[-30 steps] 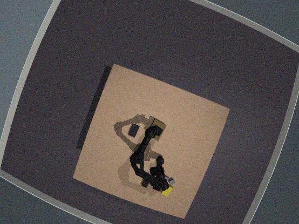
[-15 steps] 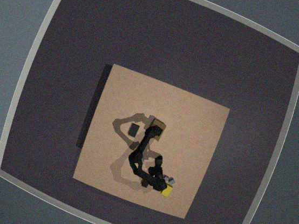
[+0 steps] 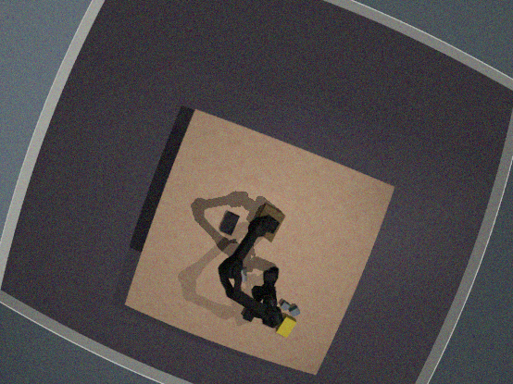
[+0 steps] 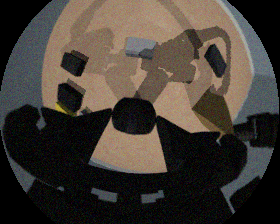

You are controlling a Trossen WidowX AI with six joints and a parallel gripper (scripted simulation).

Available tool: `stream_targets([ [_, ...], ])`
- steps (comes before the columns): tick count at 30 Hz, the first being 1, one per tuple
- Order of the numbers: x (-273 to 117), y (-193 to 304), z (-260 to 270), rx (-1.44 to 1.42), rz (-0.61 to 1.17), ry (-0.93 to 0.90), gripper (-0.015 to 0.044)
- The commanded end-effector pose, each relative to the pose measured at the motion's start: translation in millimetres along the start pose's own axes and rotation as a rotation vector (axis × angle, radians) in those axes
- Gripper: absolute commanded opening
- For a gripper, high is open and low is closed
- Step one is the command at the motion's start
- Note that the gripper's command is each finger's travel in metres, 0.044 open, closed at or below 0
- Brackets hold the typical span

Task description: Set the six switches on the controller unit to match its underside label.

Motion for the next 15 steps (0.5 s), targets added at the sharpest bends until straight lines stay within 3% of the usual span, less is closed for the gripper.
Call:
stream_targets([
  [1,6,-4,-2,-0.001,-0.006,0.011,0.0338],
  [15,10,-14,-2,-0.001,-0.007,0.011,0.0338],
])
Point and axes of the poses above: the point midway between the two fingers, 35 mm back from their tips, its own x axis out along the fingers, its own z axis across the jaws, y = z × x, the point moved 3 cm from there along -x, back along the fingers, and after that the axes turned 1 degree about x, right-handed, at the moved point
